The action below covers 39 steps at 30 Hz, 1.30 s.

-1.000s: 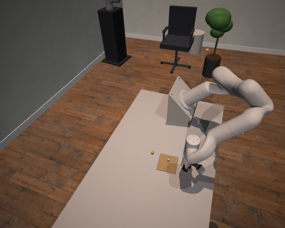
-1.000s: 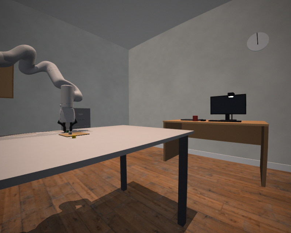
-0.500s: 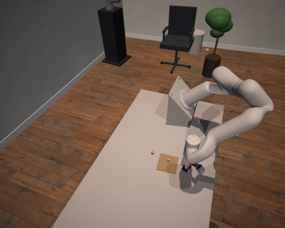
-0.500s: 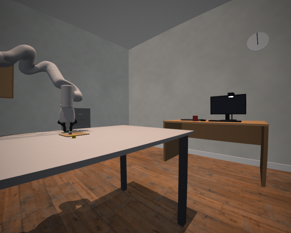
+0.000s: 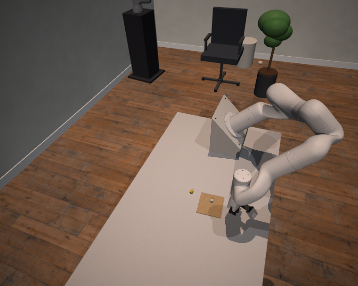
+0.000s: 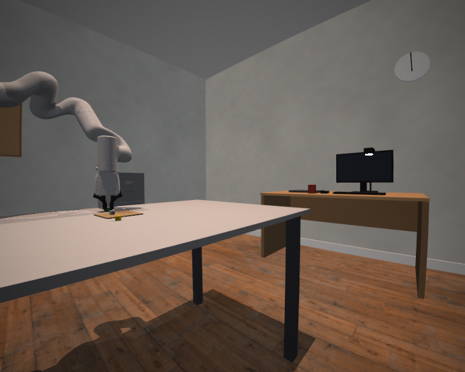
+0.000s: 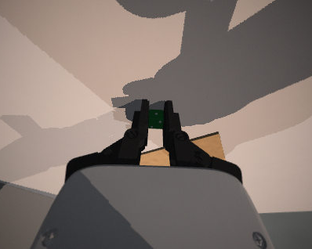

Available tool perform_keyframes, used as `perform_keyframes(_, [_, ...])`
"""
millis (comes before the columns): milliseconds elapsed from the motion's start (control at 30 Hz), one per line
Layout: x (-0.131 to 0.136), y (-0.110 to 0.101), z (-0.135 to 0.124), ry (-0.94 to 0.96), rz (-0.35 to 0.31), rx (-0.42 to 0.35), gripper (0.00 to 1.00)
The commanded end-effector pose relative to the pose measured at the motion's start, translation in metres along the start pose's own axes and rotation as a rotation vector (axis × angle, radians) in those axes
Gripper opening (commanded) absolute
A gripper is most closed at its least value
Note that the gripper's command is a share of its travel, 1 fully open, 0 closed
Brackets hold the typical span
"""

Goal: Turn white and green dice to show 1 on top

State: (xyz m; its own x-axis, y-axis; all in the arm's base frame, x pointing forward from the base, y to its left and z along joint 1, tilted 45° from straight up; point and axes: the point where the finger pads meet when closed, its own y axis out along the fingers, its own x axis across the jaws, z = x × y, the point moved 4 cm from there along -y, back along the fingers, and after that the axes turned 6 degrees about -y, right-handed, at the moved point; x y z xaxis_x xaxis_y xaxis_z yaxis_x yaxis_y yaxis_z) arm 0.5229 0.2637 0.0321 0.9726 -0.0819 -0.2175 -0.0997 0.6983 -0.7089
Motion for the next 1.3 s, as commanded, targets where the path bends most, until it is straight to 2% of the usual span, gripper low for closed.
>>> perform_keyframes(0, [0.001,-0.001,0.000,0.000,-0.001,0.001,0.11])
perform_keyframes(900, [0.001,-0.002,0.000,0.000,-0.001,0.001,0.11])
perform_keyframes(1000, [0.001,-0.011,0.000,0.000,-0.001,0.001,0.11])
perform_keyframes(1100, [0.001,-0.029,0.000,0.000,-0.001,0.001,0.11])
perform_keyframes(1167, [0.001,-0.029,0.000,0.000,-0.001,0.001,0.11])
perform_keyframes(1267, [0.001,-0.051,0.000,0.000,-0.001,0.001,0.11])
